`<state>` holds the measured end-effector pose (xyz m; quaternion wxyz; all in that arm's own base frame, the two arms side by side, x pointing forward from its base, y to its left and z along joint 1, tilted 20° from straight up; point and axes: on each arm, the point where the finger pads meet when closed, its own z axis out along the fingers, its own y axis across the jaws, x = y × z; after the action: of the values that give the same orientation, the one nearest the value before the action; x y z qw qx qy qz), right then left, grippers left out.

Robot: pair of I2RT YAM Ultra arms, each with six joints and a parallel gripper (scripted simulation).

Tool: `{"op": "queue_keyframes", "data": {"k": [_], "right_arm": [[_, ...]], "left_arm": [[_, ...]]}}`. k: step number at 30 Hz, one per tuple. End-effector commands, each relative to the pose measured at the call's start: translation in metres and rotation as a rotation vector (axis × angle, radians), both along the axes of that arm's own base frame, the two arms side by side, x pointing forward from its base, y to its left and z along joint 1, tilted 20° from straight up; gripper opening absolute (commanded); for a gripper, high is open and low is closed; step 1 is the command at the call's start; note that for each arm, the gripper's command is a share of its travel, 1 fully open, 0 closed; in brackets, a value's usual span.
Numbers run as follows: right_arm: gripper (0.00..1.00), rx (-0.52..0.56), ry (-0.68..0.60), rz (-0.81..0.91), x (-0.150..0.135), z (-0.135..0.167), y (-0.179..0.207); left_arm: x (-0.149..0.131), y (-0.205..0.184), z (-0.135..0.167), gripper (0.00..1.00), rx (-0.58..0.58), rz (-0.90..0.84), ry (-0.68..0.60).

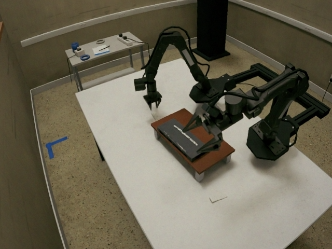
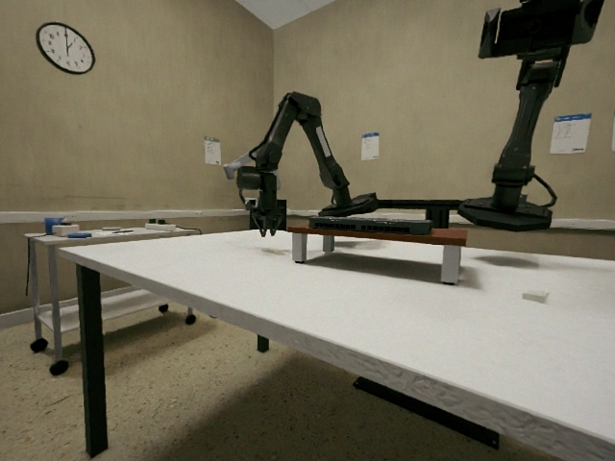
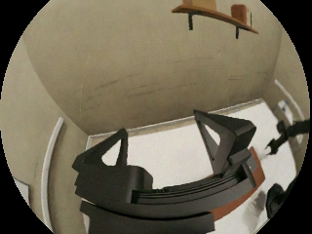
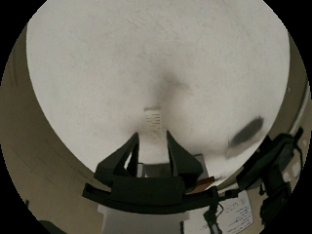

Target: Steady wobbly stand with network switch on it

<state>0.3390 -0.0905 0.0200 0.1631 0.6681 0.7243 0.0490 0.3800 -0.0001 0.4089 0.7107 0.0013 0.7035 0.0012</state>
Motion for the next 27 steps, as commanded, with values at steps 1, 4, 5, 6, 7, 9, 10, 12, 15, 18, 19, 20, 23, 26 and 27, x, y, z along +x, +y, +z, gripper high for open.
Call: {"op": "queue_keyframes", "data": {"k": [1, 4, 5, 6, 7, 9, 10, 12, 15, 18, 19, 20, 23, 26, 27], "right_arm": [[0.43, -0.009, 0.007, 0.004, -0.001, -0.012, -0.002], [0.43, -0.012, 0.002, 0.000, 0.003, -0.006, -0.004], [0.43, -0.012, 0.002, 0.000, 0.003, -0.006, -0.004], [0.43, -0.009, -0.023, 0.001, 0.008, -0.008, -0.005], [0.43, 0.005, 0.025, -0.007, -0.006, -0.025, -0.004], [0.43, 0.001, 0.002, -0.003, 0.003, -0.021, -0.005], [0.43, 0.009, 0.022, 0.012, -0.003, -0.029, 0.002], [0.43, -0.013, -0.015, 0.000, 0.011, -0.020, -0.007], [0.43, -0.011, -0.009, -0.006, 0.009, -0.027, -0.009], [0.43, 0.003, 0.015, -0.006, 0.001, -0.039, -0.007], [0.43, -0.001, -0.013, -0.006, 0.012, -0.032, -0.010], [0.43, -0.014, -0.018, -0.004, 0.014, -0.026, -0.010], [0.43, -0.007, -0.018, 0.006, 0.016, -0.034, -0.007], [0.43, 0.004, 0.012, 0.000, 0.006, -0.047, -0.007], [0.43, 0.007, 0.016, 0.003, 0.005, -0.050, -0.005]], "left_arm": [[-0.006, -0.002, 0.028, 1.00, 0.005, -0.004, -0.069], [-0.006, -0.002, 0.028, 1.00, 0.005, -0.004, -0.069], [-0.006, -0.002, 0.028, 1.00, 0.005, -0.004, -0.069], [-0.006, -0.002, 0.028, 1.00, 0.005, -0.004, -0.069], [-0.006, -0.002, 0.028, 1.00, 0.005, -0.004, -0.069], [-0.006, -0.002, 0.028, 1.00, 0.005, -0.004, -0.069], [-0.006, -0.002, 0.028, 1.00, 0.005, -0.004, -0.069], [-0.006, -0.002, 0.028, 1.00, 0.005, -0.004, -0.069], [-0.006, -0.002, 0.028, 1.00, 0.005, -0.004, -0.069], [-0.006, -0.002, 0.028, 1.00, 0.005, -0.004, -0.069], [-0.006, -0.002, 0.028, 1.00, 0.005, -0.004, -0.069], [-0.006, -0.002, 0.028, 1.00, 0.005, -0.004, -0.069], [-0.006, -0.002, 0.028, 1.00, 0.005, -0.004, -0.069], [-0.006, -0.002, 0.028, 1.00, 0.005, -0.004, -0.069], [-0.006, -0.002, 0.028, 1.00, 0.005, -0.004, -0.069]]}}
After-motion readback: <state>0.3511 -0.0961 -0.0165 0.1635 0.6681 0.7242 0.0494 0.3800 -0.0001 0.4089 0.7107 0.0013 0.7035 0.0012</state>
